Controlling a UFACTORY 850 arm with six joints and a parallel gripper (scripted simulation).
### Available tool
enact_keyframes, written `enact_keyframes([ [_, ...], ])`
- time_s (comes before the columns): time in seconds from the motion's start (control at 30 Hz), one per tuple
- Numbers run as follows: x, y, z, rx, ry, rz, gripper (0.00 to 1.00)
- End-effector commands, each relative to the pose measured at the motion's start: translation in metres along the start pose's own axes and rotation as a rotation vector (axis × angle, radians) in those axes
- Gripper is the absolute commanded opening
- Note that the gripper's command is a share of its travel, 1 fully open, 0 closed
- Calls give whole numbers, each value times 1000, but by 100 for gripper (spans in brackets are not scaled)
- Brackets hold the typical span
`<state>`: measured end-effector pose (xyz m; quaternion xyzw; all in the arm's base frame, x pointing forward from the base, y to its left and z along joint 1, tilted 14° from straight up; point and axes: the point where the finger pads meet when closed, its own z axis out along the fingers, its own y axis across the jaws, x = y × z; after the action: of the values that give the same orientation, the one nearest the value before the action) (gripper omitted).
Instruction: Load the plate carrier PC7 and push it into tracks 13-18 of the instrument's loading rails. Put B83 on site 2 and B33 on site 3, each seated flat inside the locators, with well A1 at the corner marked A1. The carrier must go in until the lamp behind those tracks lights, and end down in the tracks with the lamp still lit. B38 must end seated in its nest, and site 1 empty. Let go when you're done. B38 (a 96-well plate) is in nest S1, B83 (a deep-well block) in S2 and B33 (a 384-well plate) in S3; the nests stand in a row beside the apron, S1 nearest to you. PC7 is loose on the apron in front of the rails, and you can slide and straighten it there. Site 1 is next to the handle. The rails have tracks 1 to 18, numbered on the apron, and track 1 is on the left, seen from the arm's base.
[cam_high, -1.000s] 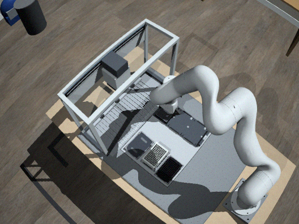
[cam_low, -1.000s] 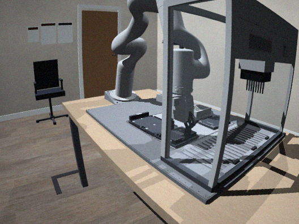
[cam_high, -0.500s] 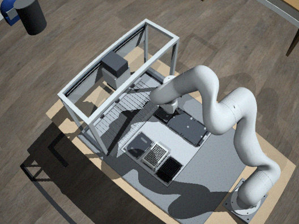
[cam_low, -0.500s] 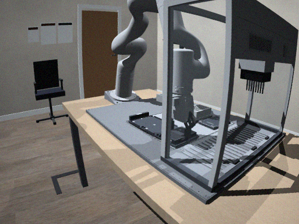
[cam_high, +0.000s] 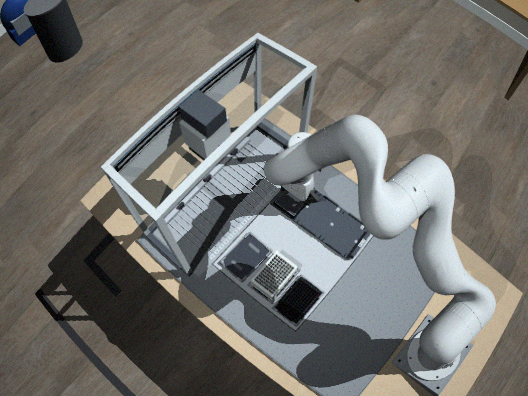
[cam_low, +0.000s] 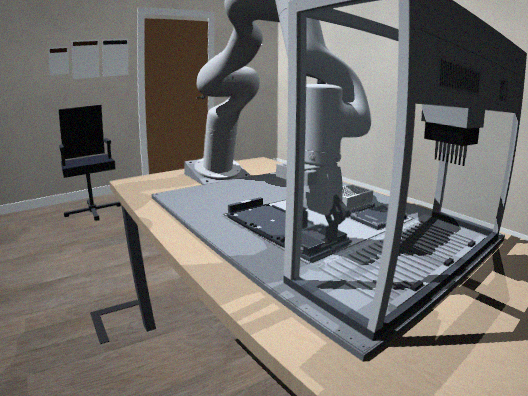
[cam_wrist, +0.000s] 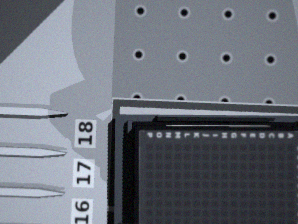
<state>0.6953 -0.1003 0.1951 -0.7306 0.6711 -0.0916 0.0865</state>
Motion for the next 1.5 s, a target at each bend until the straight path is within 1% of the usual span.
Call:
enact_keyframes([
  [0.0,0,-1,-10,3,1,0,100],
  [0.2,0,-1,-20,3,1,0,100],
  [0.27,0,-1,-20,3,1,0,100],
  [0.77,0,-1,-45,3,1,0,100],
  [0.83,0,-1,-45,3,1,0,100],
  [1.33,0,-1,-70,3,1,0,100],
  [1.4,0,-1,-70,3,1,0,100],
  [1.47,0,-1,-74,3,1,0,100],
])
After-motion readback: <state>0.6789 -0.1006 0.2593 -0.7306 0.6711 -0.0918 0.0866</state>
